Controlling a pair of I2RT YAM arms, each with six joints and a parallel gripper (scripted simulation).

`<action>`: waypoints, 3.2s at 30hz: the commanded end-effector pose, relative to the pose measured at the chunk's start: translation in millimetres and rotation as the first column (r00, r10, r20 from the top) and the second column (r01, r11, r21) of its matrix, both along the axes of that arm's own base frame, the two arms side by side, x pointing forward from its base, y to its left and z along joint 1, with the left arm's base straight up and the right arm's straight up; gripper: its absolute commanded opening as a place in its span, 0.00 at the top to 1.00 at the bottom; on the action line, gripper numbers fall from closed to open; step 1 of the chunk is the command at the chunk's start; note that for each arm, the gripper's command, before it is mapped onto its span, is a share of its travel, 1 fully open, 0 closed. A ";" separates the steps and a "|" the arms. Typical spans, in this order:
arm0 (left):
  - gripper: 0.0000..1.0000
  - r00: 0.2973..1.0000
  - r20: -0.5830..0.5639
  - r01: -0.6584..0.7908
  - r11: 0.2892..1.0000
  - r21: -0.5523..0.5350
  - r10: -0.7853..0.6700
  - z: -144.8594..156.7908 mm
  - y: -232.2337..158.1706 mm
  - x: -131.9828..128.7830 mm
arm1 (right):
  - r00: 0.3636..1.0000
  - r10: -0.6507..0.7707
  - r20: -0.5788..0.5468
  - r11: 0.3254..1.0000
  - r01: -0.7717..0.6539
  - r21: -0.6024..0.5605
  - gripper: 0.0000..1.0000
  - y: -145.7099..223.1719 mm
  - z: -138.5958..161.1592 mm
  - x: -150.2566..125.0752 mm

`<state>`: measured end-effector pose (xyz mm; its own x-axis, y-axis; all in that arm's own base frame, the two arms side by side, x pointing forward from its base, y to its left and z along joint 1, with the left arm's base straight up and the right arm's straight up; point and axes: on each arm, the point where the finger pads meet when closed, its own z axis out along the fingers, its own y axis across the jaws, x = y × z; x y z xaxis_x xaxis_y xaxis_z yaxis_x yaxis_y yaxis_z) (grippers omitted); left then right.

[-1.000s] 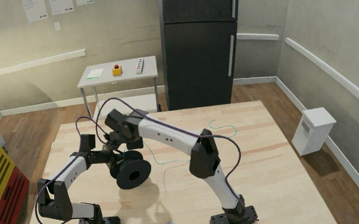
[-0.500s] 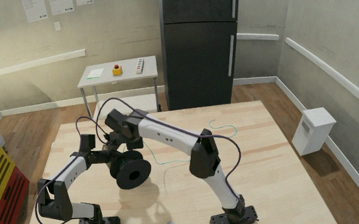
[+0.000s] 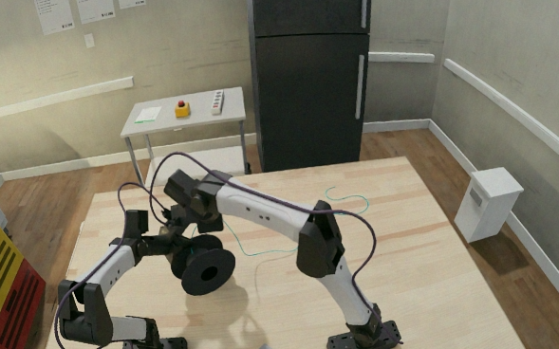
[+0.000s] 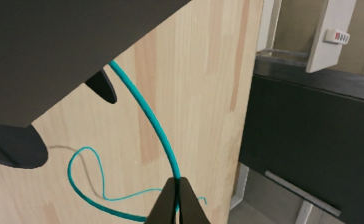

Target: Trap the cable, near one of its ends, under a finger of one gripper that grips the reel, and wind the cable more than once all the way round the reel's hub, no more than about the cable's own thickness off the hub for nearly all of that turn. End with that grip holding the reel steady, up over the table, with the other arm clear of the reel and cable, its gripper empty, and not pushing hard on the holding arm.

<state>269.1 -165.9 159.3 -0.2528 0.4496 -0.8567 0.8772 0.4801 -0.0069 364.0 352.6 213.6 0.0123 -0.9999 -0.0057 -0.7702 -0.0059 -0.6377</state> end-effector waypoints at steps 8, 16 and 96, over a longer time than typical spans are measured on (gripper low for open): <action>1.00 1.000 0.010 0.009 1.000 -0.022 -0.008 3.8 -2.1 -3.2 | 1.000 -0.013 -0.007 0.999 0.012 -0.041 0.90 -15.7 -3.3 3.1; 1.00 1.000 0.010 0.009 1.000 -0.022 -0.008 3.8 -2.1 -3.2 | 1.000 -0.013 -0.007 0.999 0.012 -0.042 0.74 -15.7 -3.5 3.0; 1.00 0.999 0.033 0.009 1.000 -0.026 -0.008 26.1 -2.8 0.5 | 0.999 -0.038 0.027 0.998 0.036 0.051 0.70 -89.6 77.4 44.6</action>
